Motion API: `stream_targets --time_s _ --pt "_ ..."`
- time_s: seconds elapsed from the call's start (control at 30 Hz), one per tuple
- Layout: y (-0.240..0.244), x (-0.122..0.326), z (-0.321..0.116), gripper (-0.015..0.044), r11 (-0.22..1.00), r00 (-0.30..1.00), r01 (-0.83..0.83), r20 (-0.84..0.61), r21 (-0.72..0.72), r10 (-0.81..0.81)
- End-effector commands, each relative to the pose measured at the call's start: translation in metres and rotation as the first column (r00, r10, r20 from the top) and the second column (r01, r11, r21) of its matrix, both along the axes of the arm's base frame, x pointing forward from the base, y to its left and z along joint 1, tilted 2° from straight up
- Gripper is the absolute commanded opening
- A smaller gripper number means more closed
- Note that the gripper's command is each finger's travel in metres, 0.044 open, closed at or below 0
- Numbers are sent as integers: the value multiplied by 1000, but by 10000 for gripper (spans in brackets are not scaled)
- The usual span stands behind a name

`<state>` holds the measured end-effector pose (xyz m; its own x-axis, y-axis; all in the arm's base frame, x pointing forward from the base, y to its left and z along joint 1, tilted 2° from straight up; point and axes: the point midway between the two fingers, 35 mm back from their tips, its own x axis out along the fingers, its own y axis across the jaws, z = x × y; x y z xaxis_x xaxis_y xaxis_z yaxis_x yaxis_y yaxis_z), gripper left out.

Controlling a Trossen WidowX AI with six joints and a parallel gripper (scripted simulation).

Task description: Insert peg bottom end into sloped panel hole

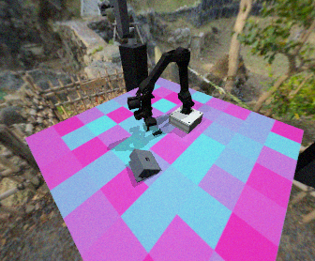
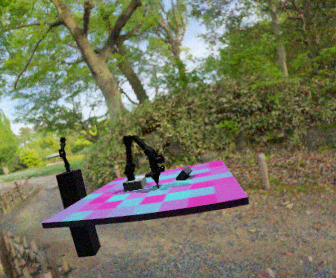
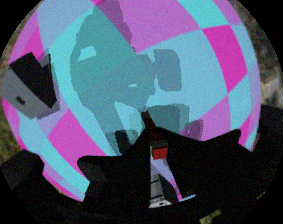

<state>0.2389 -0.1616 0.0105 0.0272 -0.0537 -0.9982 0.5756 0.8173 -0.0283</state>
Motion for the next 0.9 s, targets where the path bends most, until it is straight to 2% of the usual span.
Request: stream_targets --time_s 0.0,0.63,0.87 --pt "0 0 1 0 1000 1000 0 0 0 0" --pt "2 2 75 0 1000 1000 -4 -7 1 4" --pt "4 4 80 0 1000 1000 -5 -7 -3 5"
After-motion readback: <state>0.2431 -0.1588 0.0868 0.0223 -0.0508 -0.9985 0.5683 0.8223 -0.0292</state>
